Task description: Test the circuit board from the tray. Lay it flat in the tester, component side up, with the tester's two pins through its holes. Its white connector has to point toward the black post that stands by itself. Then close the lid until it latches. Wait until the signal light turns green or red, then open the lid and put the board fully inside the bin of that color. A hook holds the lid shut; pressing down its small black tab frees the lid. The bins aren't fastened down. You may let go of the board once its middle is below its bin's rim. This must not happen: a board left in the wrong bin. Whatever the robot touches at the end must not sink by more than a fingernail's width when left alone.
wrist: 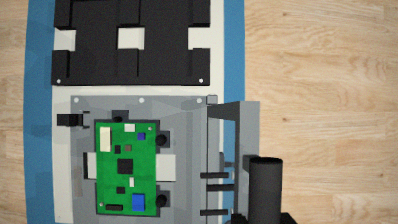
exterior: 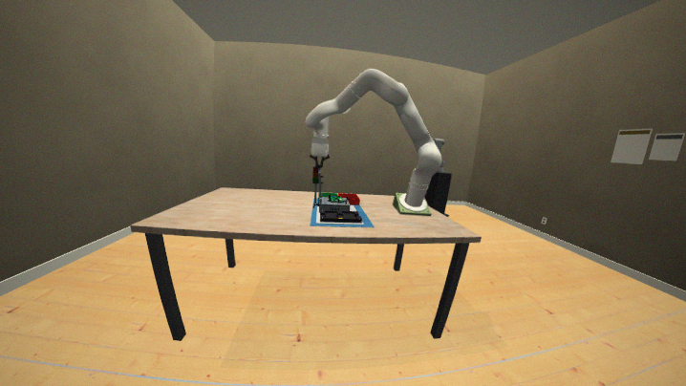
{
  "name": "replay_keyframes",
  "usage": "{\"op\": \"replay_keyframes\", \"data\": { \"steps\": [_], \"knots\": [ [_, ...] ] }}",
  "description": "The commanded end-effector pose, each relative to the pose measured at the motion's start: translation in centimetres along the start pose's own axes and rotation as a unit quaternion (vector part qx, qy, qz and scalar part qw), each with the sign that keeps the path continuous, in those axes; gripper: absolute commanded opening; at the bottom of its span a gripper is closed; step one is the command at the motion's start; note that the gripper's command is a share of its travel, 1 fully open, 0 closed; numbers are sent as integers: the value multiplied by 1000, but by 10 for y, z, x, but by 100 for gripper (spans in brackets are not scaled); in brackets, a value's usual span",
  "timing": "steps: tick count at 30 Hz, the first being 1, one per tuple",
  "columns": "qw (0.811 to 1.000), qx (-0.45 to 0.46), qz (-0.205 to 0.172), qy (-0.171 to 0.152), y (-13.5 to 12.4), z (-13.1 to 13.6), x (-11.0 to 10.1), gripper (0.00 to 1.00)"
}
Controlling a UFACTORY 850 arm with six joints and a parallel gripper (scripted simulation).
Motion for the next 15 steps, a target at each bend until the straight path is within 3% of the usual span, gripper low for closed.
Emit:
{"op": "replay_keyframes", "data": {
  "steps": [1, 15],
  "knots": [
    [1000, 0, 0, 0, 0, -6, -1, 0],
    [1000, 0, 0, 0, 1, -39, 0, 0]
  ]
}}
Point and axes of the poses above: the point where the finger pads meet when closed, its own x axis out along the fingers, its own z axis across the jaws, y = z × x, the point moved 2 cm from there along -x, back along the fingers, and after that the axes turned 2 degrees about -x, right-handed, at the moved point
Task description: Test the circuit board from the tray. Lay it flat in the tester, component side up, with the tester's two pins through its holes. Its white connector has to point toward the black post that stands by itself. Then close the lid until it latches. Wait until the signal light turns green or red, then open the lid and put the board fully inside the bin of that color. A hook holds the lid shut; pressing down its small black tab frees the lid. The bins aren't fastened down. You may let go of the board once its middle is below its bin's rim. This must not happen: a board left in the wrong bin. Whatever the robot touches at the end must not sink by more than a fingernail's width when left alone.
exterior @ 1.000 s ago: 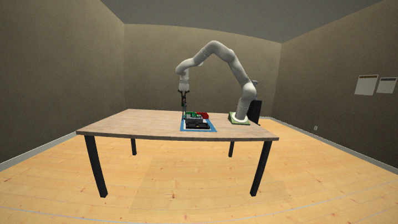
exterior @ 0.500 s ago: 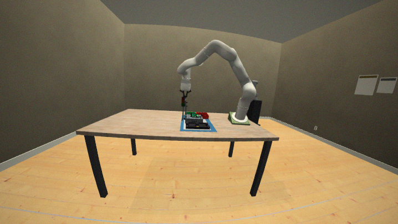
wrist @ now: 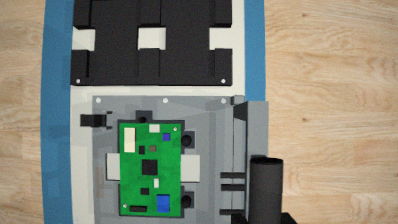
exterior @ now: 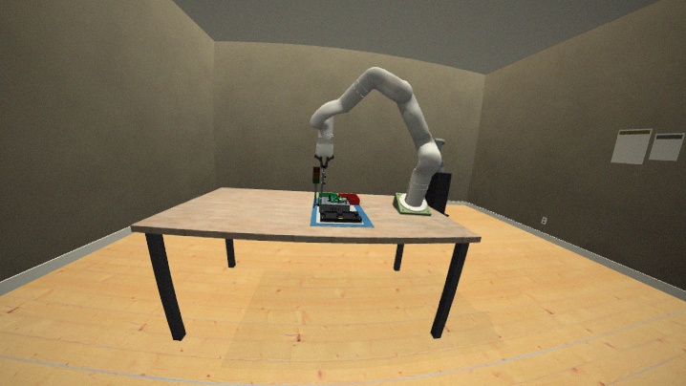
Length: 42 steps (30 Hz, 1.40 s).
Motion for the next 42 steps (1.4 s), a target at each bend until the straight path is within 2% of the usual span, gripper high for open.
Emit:
{"op": "replay_keyframes", "data": {
  "steps": [1, 21, 35, 37, 42],
  "knots": [
    [1000, 0, 0, -2, 1, -13, 0, 0],
    [1000, 0, 0, -2, 2, -62, 13, 0],
    [1000, 0, 0, -2, 4, -109, 43, 0],
    [1000, 0, 0, -2, 4, -109, 43, 0],
    [1000, 0, 0, -2, 4, -126, 60, 0]
  ]
}}
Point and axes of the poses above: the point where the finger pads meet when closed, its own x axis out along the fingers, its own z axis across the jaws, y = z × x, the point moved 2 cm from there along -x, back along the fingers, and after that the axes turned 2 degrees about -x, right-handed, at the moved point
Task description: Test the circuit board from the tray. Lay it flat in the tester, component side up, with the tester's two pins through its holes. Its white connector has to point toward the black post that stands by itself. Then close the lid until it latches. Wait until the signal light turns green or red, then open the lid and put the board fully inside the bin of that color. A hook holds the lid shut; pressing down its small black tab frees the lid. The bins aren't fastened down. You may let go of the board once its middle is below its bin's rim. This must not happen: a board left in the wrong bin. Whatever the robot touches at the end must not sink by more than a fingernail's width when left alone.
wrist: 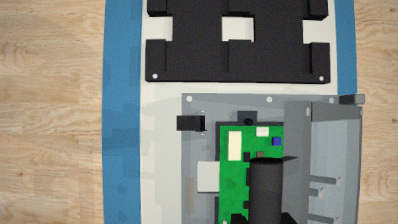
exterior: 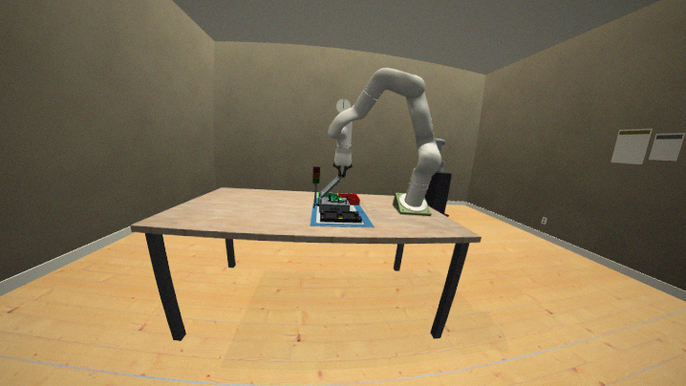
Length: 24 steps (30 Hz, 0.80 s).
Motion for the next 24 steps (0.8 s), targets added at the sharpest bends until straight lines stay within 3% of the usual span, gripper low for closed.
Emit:
{"op": "replay_keyframes", "data": {
  "steps": [1, 24],
  "knots": [
    [1000, -1, 0, -2, 1, -16, 16, 0],
    [1000, -1, 1, -2, 2, -51, 82, 0]
  ]
}}
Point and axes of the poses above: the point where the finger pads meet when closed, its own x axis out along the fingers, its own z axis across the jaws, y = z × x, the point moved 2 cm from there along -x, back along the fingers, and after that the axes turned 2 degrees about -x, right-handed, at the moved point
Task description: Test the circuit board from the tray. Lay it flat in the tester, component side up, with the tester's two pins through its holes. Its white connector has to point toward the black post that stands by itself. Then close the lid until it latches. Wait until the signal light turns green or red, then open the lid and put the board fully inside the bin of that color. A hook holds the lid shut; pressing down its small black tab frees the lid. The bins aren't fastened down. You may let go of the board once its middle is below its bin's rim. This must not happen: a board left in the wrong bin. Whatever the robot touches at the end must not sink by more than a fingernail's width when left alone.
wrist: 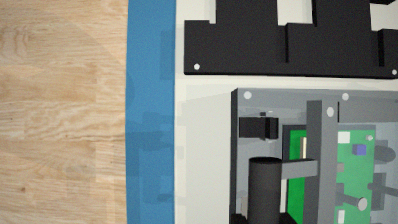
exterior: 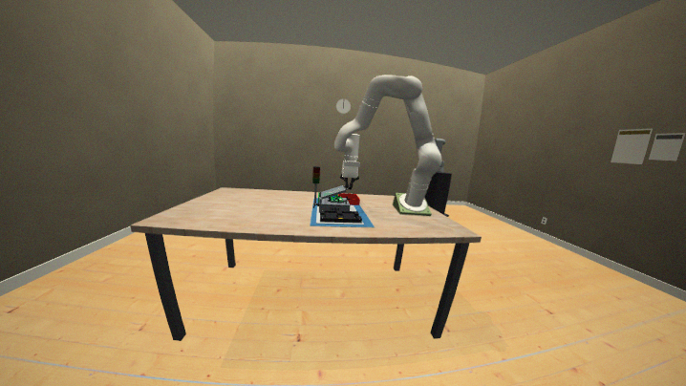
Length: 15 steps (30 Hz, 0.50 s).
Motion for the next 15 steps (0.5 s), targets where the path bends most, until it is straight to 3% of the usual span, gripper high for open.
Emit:
{"op": "replay_keyframes", "data": {
  "steps": [1, 15],
  "knots": [
    [1000, -1, 1, -3, 0, -3, 13, 0],
    [1000, -1, 1, -3, 0, -8, 37, 0]
  ]
}}
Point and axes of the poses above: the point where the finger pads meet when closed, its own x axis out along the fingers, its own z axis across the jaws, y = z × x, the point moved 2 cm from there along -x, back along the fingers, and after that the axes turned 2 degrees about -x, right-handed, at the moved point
